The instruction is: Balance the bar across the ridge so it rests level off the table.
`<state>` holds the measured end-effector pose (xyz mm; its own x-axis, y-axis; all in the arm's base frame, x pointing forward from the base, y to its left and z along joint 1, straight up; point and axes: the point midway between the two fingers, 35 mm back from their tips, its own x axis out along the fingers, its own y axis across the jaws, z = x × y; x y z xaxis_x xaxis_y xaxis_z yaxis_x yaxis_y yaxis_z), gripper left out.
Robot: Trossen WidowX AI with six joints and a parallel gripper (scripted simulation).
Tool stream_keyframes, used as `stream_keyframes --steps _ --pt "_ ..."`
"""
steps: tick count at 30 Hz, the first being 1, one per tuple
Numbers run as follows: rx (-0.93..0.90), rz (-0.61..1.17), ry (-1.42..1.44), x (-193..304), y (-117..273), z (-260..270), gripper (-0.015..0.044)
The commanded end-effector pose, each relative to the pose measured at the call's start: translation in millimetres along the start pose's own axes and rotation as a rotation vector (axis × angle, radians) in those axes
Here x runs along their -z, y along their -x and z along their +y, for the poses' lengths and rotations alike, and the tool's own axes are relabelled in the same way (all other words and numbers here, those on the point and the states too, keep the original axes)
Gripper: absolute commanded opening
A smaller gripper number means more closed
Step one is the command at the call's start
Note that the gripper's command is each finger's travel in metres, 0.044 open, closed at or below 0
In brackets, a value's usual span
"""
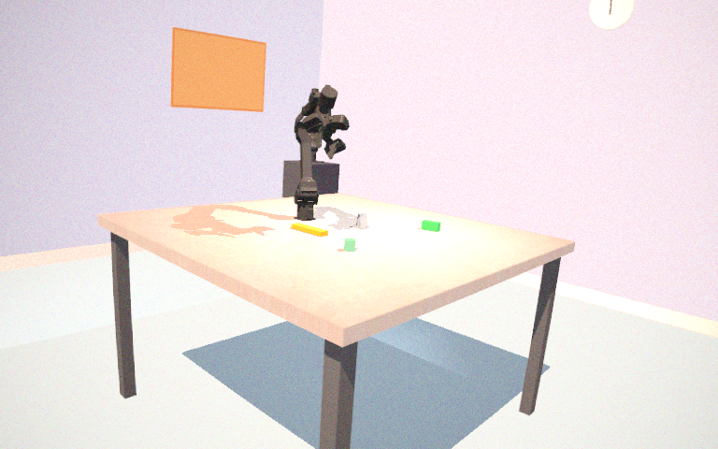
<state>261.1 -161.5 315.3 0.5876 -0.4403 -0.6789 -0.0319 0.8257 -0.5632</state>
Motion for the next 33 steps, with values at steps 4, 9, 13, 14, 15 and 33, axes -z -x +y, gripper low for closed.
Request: stream_keyframes --steps 4,9,13,14,15,33 --pt "-0.195 0.184 -0.058 38.6 -50.7 40.6 0.0315" --pt "-0.333 0.324 -0.105 70.3 -76.0 73.3 0.0315" --pt "-0.441 0.440 -0.146 96.4 -89.2 100.2 0.0315" --pt "-0.468 0.469 -0.157 102.9 -91.6 106.9 0.0315" --pt "-0.494 0.499 -0.168 109.4 -93.5 113.7 0.0315" --pt "-0.559 0.573 -0.196 146.1 -128.1 155.2 0.0315"
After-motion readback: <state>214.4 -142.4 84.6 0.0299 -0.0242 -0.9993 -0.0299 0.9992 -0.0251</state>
